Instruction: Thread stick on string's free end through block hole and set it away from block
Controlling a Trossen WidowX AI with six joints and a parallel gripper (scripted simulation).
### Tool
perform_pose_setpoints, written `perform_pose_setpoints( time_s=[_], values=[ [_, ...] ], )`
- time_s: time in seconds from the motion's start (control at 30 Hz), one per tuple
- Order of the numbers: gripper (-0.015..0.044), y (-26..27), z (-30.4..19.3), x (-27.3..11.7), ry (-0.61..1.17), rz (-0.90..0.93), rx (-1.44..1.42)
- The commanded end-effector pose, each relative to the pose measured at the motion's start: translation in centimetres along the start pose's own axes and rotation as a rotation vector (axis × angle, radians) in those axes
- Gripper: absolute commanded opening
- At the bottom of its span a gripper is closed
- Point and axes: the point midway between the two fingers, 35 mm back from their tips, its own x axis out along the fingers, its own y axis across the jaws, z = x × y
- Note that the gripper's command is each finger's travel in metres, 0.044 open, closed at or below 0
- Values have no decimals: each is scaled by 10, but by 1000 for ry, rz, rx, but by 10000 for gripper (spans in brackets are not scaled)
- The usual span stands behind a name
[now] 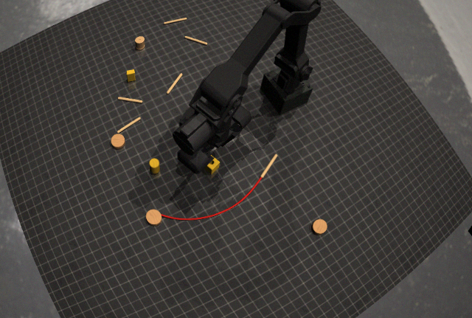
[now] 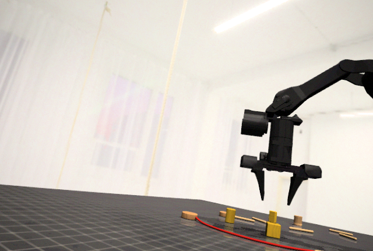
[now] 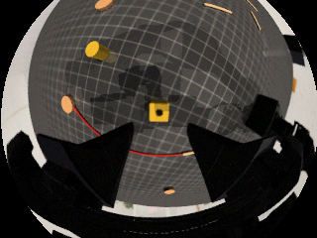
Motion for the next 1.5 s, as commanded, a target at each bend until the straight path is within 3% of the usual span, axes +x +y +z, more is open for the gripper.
perform_pose_setpoints(
  time_s=[0.0,1.47],
  values=[
    [235,-1,1,0,-4,-2,8],
    [235,-1,1,56,-4,-2,8]
  ],
)
